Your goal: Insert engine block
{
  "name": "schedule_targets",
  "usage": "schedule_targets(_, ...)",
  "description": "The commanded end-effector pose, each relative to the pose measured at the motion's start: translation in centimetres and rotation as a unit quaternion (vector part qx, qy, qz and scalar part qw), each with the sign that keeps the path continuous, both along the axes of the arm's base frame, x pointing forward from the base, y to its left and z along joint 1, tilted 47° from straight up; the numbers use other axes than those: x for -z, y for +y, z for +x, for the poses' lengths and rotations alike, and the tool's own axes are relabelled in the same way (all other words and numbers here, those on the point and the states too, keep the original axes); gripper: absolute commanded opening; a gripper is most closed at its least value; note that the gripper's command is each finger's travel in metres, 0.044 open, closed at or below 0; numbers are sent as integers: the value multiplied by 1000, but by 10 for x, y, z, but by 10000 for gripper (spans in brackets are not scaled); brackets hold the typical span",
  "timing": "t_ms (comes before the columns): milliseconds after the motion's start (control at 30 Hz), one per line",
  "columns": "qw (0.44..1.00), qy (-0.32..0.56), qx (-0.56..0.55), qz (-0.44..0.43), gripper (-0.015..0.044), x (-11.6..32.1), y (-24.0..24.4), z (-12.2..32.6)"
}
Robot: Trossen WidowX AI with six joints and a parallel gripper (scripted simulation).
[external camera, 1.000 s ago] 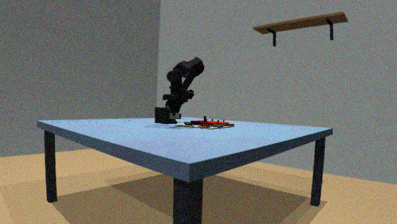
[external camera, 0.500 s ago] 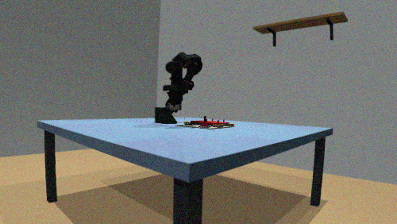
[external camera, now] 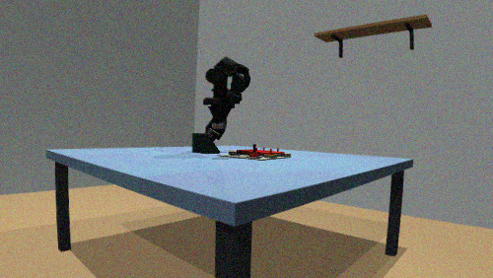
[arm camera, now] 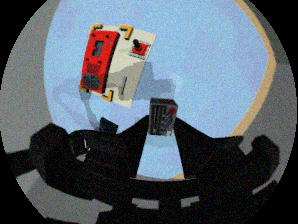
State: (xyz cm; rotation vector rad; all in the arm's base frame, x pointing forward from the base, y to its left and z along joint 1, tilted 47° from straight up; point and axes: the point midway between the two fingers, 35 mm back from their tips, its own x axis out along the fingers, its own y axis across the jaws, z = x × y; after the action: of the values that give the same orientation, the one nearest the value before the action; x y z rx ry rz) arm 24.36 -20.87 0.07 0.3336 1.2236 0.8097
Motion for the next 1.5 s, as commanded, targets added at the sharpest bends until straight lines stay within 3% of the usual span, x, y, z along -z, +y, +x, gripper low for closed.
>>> schedule_targets(0, 1000, 7, 3, -1, 0, -7, 8, 8)
schedule_targets(1467, 995, 72, 74, -8, 0, -69, 112, 69)
